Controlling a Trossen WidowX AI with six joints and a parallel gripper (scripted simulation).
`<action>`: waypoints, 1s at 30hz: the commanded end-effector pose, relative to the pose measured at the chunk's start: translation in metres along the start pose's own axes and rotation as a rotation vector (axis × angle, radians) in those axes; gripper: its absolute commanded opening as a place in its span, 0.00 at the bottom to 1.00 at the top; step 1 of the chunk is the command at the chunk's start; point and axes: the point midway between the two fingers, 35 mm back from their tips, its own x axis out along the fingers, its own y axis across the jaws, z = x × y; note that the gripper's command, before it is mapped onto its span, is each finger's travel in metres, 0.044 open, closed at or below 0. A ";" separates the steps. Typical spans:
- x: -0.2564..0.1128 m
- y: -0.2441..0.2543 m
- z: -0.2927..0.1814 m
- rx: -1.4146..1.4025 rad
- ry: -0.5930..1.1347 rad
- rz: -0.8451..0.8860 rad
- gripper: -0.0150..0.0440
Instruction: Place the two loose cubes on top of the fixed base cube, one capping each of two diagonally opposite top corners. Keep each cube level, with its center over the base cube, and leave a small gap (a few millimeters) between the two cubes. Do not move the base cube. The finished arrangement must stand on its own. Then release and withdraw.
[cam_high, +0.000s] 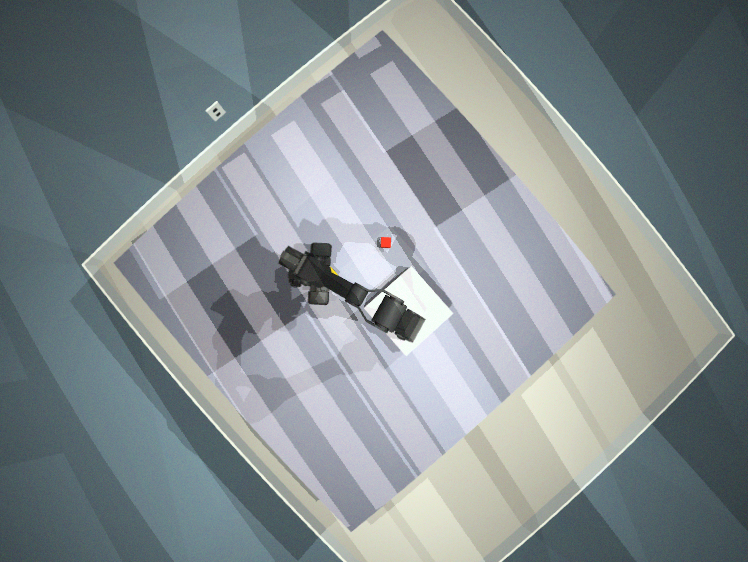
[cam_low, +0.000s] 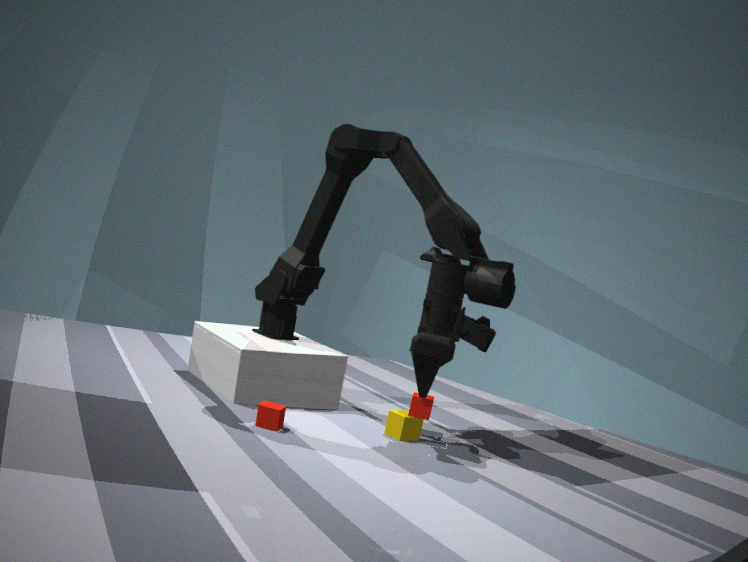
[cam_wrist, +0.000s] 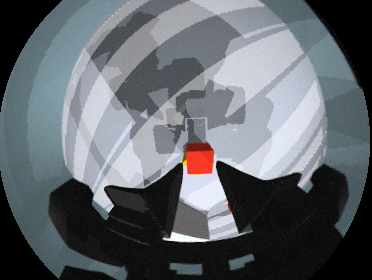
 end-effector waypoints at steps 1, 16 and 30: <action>-0.008 -0.001 0.002 0.002 -0.006 -0.003 0.60; -0.019 -0.032 -0.025 -0.001 -0.002 -0.003 0.70; -0.039 -0.101 -0.122 0.000 0.003 -0.011 0.70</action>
